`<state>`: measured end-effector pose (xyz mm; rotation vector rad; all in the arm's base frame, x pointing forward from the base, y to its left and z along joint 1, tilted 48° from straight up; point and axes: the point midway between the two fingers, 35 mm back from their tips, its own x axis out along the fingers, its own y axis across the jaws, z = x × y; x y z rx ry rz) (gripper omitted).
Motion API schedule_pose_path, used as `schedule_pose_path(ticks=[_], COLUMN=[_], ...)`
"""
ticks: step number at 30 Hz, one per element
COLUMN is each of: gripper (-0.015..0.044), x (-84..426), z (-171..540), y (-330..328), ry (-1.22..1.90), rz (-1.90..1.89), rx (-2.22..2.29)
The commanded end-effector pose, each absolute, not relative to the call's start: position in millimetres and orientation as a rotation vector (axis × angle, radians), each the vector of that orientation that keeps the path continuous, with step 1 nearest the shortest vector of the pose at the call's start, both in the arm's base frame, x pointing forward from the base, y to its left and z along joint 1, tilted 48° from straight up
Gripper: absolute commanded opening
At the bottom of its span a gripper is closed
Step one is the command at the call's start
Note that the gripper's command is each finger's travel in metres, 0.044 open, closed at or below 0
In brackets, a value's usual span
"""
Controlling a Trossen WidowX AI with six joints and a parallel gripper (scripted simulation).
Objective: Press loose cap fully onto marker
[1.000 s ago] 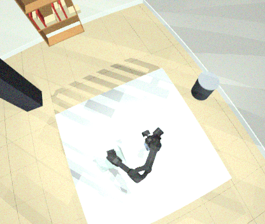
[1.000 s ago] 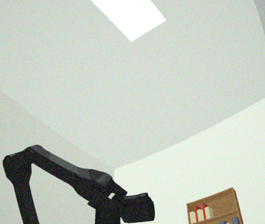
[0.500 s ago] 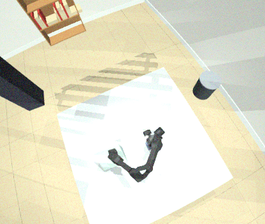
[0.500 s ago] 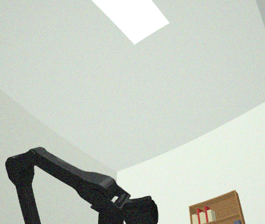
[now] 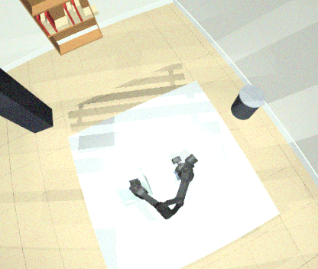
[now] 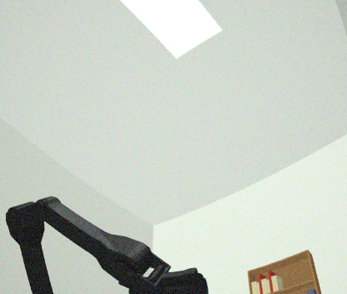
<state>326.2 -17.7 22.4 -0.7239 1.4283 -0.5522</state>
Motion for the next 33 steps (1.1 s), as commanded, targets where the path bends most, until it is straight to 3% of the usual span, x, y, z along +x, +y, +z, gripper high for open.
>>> schedule_pose_path(ticks=[1,16,22,29,33], gripper=[0.0000,0.0000,0.0000,0.0000,0.0105], x=[326,328,321,320,320], z=[18,16,72,74,74], y=[-23,-24,38,40,40], ry=[1.429,1.424,1.427,1.427,1.427], rz=[-0.552,-0.549,-0.545,-0.545,-0.545], rx=[-0.733,-0.726,-0.725,-0.726,-0.726])
